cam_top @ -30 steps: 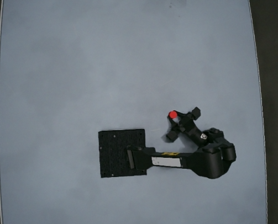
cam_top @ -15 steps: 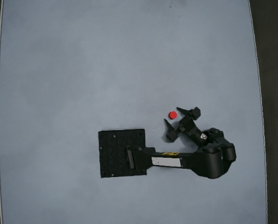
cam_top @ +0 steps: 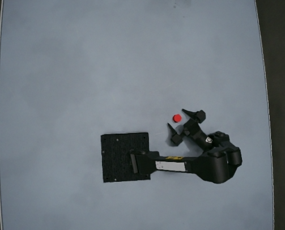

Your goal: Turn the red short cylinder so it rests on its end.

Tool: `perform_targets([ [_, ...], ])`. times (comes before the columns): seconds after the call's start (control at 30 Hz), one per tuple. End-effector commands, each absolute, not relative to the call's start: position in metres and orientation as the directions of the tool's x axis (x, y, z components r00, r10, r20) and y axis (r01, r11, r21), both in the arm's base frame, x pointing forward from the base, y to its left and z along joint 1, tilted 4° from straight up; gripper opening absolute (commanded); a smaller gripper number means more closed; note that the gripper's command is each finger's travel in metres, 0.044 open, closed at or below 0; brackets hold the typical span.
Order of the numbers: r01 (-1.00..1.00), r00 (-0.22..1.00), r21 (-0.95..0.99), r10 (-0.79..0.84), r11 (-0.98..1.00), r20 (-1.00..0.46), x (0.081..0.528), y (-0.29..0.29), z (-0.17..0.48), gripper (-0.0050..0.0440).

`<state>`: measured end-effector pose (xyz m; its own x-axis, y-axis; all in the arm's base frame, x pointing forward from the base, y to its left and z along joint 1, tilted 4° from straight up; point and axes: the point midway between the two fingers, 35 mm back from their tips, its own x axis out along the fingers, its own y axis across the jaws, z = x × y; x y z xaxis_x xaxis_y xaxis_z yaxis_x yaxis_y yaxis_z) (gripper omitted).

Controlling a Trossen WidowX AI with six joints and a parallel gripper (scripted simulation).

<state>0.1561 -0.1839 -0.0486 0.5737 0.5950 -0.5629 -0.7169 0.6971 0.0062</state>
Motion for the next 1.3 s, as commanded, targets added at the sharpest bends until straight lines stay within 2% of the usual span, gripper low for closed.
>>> perform_targets([
  [0.0,-0.718,0.576,-0.016,0.581,0.696,-0.575,0.155,-0.19,-0.044,0.044],
  [0.67,-0.718,0.575,-0.025,0.574,0.695,-0.583,0.131,-0.216,0.031,0.044],
  [1.27,-0.718,0.575,-0.016,0.581,0.695,-0.576,0.13,-0.214,0.033,0.044],
])
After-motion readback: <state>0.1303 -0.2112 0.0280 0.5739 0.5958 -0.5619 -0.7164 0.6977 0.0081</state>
